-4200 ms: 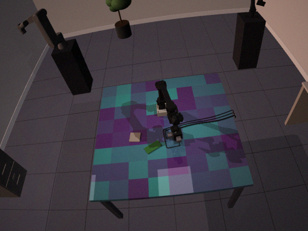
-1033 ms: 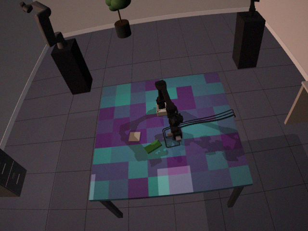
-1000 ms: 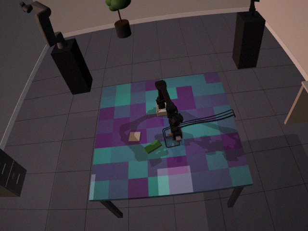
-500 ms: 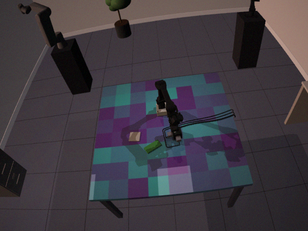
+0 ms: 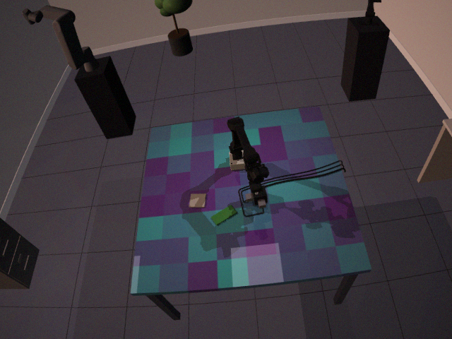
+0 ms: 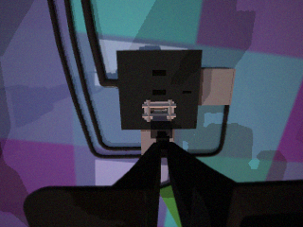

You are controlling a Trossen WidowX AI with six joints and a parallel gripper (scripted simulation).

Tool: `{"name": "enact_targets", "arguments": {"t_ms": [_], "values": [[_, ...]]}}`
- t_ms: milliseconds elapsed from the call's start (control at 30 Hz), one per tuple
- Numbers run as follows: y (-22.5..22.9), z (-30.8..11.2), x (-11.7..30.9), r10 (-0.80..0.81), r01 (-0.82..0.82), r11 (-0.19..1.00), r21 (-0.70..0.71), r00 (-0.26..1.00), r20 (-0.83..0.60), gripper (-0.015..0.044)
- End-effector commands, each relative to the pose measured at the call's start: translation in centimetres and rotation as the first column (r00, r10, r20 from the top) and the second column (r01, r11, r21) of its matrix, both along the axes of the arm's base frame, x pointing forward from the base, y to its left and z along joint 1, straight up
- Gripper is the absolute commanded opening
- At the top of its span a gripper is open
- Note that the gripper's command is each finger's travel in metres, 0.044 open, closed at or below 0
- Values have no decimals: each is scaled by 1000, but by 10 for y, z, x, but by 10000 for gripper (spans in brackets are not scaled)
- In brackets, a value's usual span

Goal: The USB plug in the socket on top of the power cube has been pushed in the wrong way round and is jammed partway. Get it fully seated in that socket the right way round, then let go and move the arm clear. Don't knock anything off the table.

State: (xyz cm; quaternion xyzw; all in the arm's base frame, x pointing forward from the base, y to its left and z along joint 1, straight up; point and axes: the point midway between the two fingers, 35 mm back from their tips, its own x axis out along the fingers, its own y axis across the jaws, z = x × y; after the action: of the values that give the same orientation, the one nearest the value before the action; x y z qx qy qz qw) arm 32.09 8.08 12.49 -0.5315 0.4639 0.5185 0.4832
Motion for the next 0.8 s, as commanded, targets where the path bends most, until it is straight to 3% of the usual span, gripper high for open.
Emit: {"name": "enact_targets", "arguments": {"t_ms": [0,367,767], "values": [[0,1,1,-6,6,1000,1,1000,3,0],[0,0,0,-245,245,969,7,970,-3,0],[0,0,0,-533,533,846,16,846,-9,0]]}}
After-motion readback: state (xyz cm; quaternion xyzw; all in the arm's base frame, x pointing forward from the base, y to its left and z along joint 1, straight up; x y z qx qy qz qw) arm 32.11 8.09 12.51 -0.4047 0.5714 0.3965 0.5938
